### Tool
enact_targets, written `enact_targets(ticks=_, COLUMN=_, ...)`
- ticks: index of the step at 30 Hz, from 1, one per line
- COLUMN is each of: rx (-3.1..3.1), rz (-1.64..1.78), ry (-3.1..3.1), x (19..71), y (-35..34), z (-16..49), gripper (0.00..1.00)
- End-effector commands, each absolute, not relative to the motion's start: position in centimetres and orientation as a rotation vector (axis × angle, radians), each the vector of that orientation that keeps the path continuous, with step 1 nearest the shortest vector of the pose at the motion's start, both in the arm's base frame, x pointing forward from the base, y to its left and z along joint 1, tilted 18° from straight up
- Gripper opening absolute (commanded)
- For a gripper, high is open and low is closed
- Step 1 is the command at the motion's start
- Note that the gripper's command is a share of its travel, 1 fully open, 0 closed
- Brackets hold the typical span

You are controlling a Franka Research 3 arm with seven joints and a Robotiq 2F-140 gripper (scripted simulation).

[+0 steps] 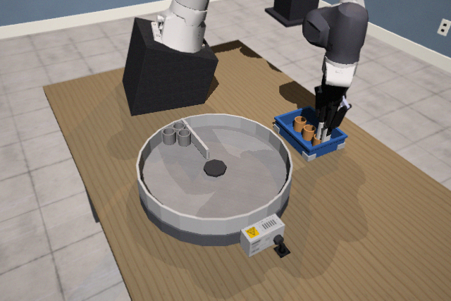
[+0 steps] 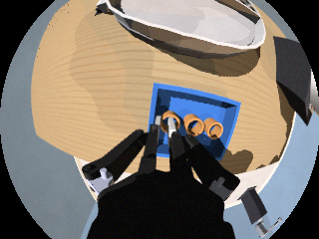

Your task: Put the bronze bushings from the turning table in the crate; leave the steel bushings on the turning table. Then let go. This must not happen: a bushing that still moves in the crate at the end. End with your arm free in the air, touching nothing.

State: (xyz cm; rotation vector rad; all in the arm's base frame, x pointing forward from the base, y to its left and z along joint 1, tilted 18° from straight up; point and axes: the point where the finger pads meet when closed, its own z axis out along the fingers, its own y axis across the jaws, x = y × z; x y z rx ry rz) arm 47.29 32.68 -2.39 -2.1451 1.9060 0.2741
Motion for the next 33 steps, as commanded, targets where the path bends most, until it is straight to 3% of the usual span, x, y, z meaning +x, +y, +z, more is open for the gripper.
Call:
enact_targets(ticks=1, rx=-2.142, rz=0.271, ry=1.907, x=47.4, y=32.7, z=-2.4, gripper=0.1)
enact_targets(ticks=21, rx=-2.142, rz=0.271, ry=1.907, x=47.4, y=32.6, z=-2.2, gripper=0.1)
enact_targets(ticks=33, rx=-2.142, rz=0.271, ry=1.907, x=47.3, y=31.5, z=1.2, gripper=0.1)
